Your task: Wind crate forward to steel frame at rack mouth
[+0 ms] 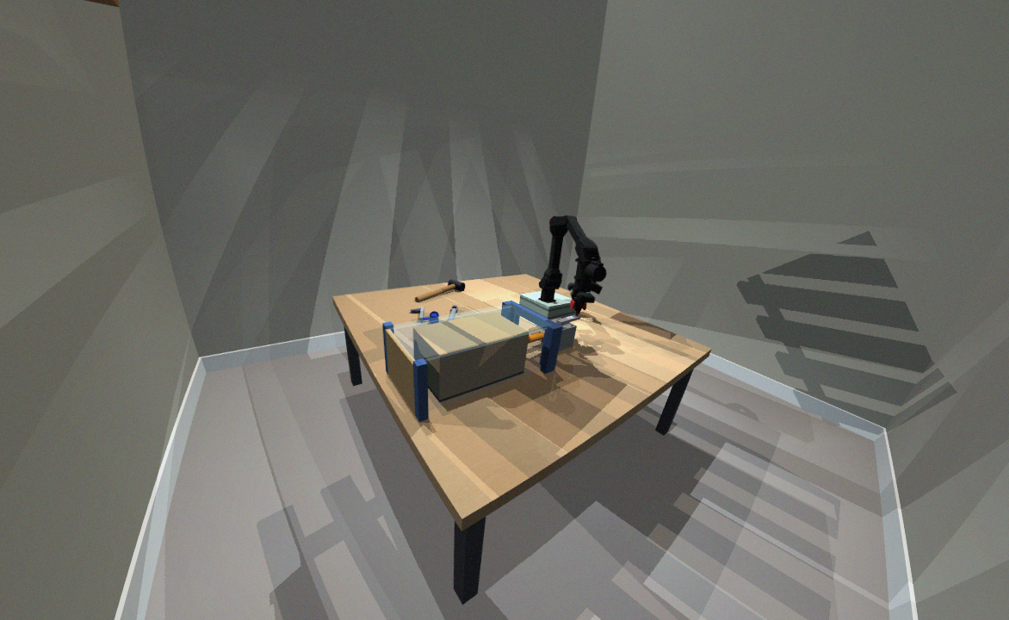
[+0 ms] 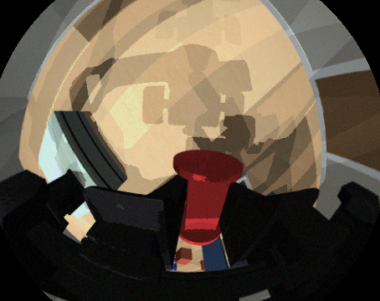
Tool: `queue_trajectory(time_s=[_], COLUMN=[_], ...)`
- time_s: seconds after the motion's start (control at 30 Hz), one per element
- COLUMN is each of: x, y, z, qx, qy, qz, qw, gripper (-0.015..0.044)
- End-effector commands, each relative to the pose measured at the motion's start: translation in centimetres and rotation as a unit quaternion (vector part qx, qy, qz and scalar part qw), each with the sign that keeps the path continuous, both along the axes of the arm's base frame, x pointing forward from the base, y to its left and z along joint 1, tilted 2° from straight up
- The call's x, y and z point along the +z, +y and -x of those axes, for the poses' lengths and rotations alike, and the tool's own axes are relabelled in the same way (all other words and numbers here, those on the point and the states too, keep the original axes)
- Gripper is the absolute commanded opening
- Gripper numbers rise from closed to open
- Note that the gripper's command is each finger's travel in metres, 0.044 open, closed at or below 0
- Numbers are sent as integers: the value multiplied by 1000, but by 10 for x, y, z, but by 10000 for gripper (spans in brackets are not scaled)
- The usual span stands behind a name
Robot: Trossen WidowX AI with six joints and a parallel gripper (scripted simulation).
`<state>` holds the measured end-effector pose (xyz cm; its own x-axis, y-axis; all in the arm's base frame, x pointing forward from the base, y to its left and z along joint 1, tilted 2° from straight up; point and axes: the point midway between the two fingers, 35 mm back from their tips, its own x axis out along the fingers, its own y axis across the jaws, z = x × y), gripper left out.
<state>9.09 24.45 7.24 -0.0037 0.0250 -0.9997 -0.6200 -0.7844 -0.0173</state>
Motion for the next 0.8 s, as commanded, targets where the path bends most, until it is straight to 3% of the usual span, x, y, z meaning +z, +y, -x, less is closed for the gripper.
queue_trajectory(time_s=[0.0,0.77], x=[-3,-2], y=[-21,-61], z=[-4,-23], qx=[-4,-4], qy=[-1,-2], qz=[17,18], qw=[1000,1000], gripper=[0,0])
